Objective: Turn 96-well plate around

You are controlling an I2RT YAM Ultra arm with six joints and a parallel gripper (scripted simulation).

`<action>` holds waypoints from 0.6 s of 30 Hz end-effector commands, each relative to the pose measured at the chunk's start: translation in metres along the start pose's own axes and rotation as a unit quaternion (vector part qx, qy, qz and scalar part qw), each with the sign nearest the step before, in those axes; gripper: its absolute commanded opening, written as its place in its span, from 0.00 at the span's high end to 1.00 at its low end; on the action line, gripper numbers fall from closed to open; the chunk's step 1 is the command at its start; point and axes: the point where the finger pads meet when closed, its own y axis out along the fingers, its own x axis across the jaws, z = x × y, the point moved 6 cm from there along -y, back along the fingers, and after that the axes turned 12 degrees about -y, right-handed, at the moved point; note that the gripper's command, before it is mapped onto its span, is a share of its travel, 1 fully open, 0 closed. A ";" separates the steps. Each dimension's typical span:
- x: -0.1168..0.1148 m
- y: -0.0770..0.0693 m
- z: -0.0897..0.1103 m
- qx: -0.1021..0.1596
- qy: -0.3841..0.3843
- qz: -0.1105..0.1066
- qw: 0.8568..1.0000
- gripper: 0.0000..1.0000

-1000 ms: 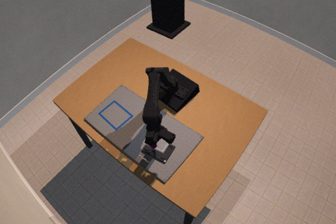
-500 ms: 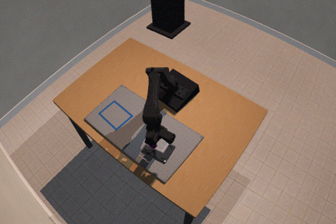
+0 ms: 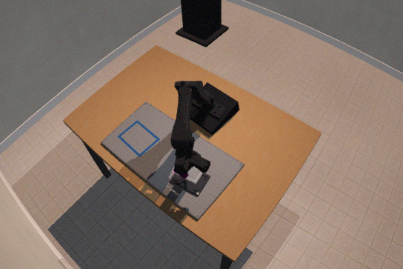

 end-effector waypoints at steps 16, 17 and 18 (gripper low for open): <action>0.009 -0.009 0.008 -0.004 0.039 -0.001 0.999 1.00; 0.009 -0.009 0.008 -0.004 0.039 -0.001 0.999 1.00; 0.009 -0.009 0.008 -0.004 0.039 -0.001 0.999 1.00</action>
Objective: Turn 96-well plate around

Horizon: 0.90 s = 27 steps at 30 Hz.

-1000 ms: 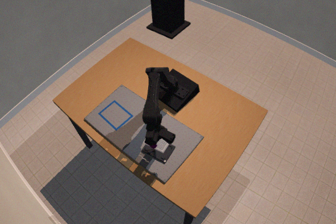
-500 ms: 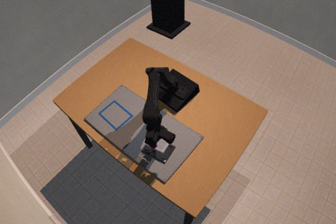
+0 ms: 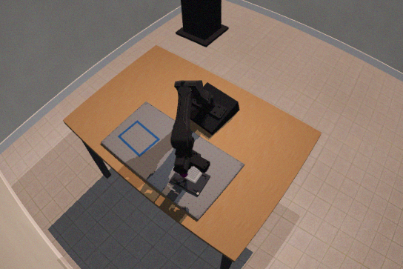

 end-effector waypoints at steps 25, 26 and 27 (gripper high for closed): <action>0.029 -0.007 0.077 -0.008 0.143 0.017 0.990 1.00; 0.030 -0.007 0.080 -0.008 0.143 0.017 0.990 1.00; 0.031 -0.007 0.083 -0.007 0.143 0.017 0.990 1.00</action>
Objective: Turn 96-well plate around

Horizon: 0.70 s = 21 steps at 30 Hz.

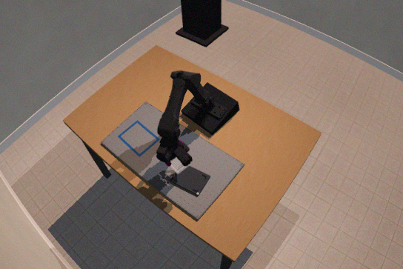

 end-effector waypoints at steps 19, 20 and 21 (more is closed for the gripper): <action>0.001 -0.009 0.064 -0.013 -0.005 0.026 1.000 1.00; -0.001 -0.010 0.067 -0.013 -0.005 0.029 0.999 1.00; 0.001 -0.009 0.070 -0.012 -0.005 0.027 1.000 1.00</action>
